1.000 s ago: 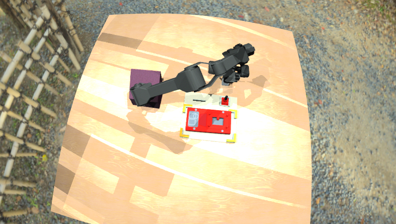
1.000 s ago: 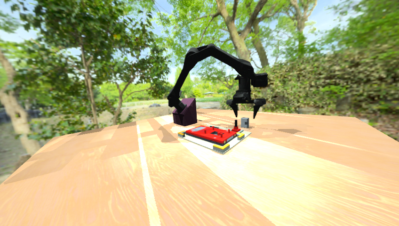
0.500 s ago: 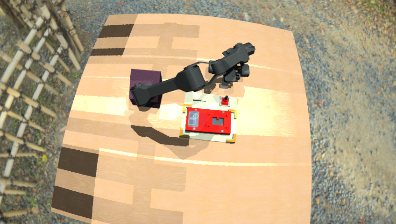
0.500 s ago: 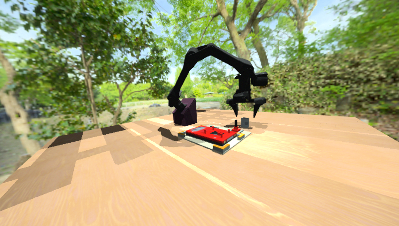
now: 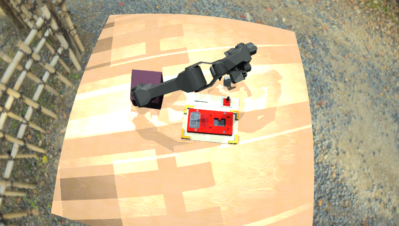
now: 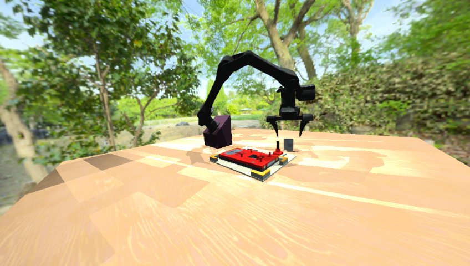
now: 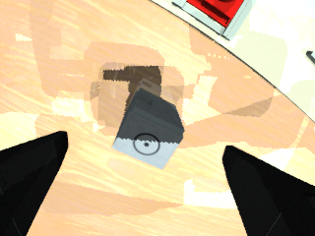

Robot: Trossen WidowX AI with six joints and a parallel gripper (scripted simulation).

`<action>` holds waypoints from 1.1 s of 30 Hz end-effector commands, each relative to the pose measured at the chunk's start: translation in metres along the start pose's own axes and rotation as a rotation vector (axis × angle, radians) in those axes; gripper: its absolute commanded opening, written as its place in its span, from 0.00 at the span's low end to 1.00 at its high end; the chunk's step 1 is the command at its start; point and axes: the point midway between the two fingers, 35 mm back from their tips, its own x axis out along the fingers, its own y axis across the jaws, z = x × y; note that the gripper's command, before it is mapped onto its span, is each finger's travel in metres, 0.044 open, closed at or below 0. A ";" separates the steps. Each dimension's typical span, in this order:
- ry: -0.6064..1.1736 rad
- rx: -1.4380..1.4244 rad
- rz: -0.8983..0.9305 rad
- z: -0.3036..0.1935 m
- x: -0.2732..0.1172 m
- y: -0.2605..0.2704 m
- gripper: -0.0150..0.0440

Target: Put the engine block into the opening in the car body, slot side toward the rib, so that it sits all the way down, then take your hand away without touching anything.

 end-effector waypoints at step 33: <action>0.007 -1.269 -0.001 0.000 -0.011 0.000 1.00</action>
